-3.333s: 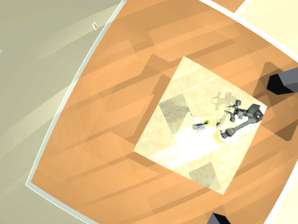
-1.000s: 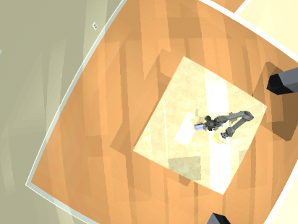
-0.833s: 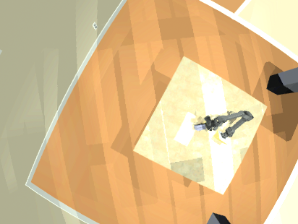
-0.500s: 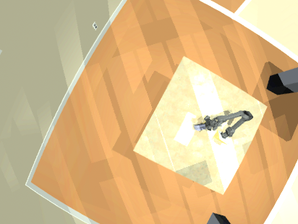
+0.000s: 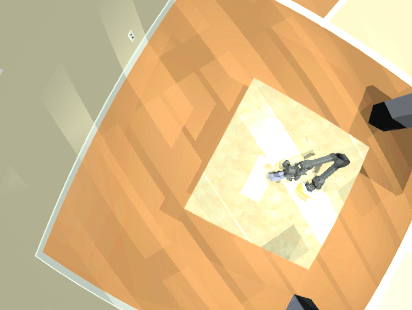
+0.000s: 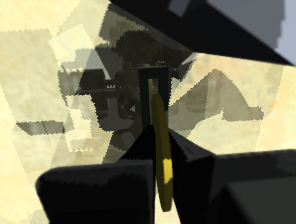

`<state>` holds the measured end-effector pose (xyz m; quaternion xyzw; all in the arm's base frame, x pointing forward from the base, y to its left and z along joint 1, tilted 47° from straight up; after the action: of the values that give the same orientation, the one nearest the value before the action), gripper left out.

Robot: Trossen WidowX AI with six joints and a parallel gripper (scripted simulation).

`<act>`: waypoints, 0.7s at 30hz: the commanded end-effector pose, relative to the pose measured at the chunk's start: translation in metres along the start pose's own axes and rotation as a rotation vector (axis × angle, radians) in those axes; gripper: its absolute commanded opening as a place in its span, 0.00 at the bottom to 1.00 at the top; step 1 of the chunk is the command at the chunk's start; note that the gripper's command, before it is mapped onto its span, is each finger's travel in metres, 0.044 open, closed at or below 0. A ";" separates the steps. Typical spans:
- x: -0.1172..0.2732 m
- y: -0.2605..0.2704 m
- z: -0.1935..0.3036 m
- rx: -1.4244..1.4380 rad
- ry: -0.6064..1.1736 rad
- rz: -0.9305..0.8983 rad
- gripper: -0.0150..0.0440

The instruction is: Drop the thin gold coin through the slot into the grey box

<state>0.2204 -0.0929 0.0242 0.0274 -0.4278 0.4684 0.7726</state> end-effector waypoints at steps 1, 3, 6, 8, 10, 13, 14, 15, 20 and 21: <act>0.005 -0.001 -0.001 0.005 -0.001 0.001 0.25; 0.010 -0.001 -0.002 0.005 -0.002 0.001 0.25; 0.017 -0.002 -0.003 0.005 -0.004 0.000 0.25; 0.022 -0.002 -0.003 0.005 -0.005 0.000 0.25; 0.027 -0.003 -0.004 0.006 -0.006 0.000 0.25; 0.035 -0.003 -0.004 0.006 -0.007 -0.001 0.25; 0.037 -0.003 -0.004 0.006 -0.007 -0.001 0.25; 0.040 -0.003 -0.004 0.006 -0.007 -0.001 0.25; 0.052 -0.003 -0.005 0.006 -0.007 -0.002 0.25; 0.055 -0.003 -0.004 0.006 -0.007 -0.002 0.25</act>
<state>0.2324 -0.0602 0.0541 0.0340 -0.4237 0.4709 0.7730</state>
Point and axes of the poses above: the point midway between the two fingers, 35 mm back from their tips, its own x axis back along the fingers, its own y axis across the jaws, z = x × y, the point moved 1 cm from there along x, back along the fingers, and after that the axes turned 13 degrees about -x, right-handed, at the moved point
